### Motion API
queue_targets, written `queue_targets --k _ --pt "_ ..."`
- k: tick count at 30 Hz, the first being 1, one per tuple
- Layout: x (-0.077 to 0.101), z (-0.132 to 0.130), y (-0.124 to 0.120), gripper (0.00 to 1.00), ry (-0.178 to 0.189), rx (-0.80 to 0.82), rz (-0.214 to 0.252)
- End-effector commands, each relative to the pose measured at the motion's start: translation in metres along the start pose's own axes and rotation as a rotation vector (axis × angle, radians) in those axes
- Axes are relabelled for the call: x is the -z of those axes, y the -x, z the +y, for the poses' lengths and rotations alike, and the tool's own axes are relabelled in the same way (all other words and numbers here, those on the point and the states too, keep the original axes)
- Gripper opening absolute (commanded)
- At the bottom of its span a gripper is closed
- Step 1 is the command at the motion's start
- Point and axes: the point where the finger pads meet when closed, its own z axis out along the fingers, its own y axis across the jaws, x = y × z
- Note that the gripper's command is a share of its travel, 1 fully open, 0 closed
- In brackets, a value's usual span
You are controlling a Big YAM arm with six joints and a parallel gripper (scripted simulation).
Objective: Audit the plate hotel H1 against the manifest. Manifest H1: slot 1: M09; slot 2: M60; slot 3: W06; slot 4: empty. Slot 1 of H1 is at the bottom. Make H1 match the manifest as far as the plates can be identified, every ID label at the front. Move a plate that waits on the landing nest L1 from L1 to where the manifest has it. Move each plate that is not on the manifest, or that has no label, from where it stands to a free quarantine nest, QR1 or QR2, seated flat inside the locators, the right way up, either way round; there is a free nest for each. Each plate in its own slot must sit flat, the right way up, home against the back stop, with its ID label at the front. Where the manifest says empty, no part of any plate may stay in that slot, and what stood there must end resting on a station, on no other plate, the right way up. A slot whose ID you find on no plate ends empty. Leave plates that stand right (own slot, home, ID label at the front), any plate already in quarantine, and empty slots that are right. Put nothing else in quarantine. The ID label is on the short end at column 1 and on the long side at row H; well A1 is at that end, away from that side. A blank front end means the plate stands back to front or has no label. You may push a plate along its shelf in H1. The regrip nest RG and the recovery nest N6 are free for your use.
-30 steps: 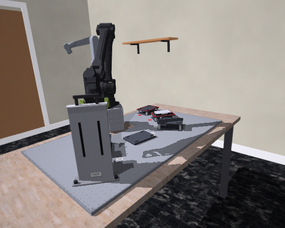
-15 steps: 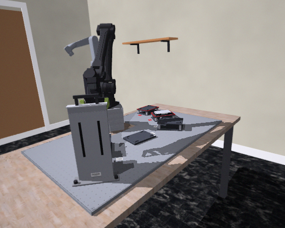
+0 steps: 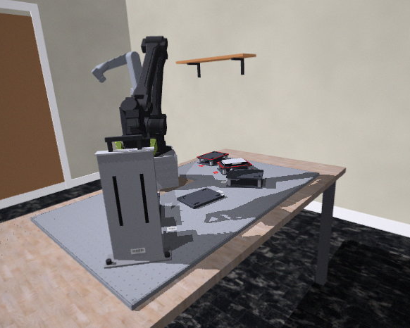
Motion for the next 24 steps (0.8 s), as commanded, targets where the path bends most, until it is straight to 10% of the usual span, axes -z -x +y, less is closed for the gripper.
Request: queue_targets --k 1,24 --pt "-0.002 0.000 -0.008 1.00 0.003 -0.001 0.024" --pt "-0.025 0.003 -0.023 1.00 0.006 0.001 -0.004"
